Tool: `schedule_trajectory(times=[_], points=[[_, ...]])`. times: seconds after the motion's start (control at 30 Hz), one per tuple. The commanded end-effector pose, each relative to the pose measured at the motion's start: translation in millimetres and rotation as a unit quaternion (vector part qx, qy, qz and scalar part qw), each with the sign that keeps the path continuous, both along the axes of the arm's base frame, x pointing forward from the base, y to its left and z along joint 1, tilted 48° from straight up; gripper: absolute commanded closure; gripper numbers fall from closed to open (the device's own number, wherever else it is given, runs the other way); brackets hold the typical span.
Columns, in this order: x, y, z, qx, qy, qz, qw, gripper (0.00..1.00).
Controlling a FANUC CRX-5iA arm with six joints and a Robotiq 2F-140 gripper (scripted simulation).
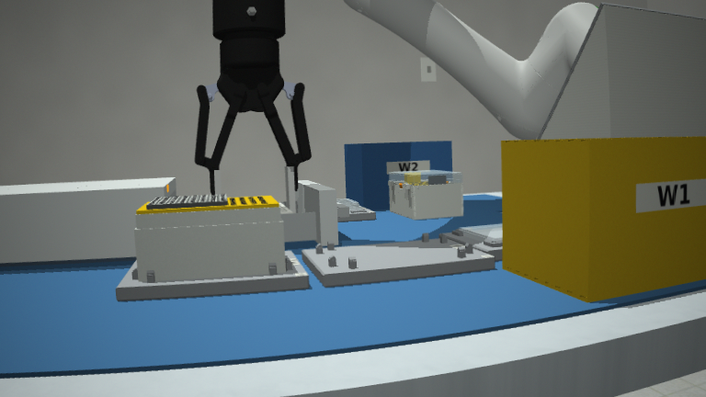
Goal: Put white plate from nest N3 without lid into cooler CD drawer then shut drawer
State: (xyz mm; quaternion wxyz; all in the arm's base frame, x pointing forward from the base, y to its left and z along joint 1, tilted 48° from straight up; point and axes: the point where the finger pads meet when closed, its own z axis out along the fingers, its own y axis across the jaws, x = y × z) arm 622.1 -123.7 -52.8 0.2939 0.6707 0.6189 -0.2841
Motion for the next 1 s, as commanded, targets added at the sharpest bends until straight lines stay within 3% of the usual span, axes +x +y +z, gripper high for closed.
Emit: schedule_trajectory(times=[0.0, 0.97], points=[[0.2, 0.3, 0.1, 0.0, 0.0, 0.0, 1.0, 1.0], [0.0, -5.5, -5.0, 0.0, 0.0, 0.0, 1.0, 1.0]])
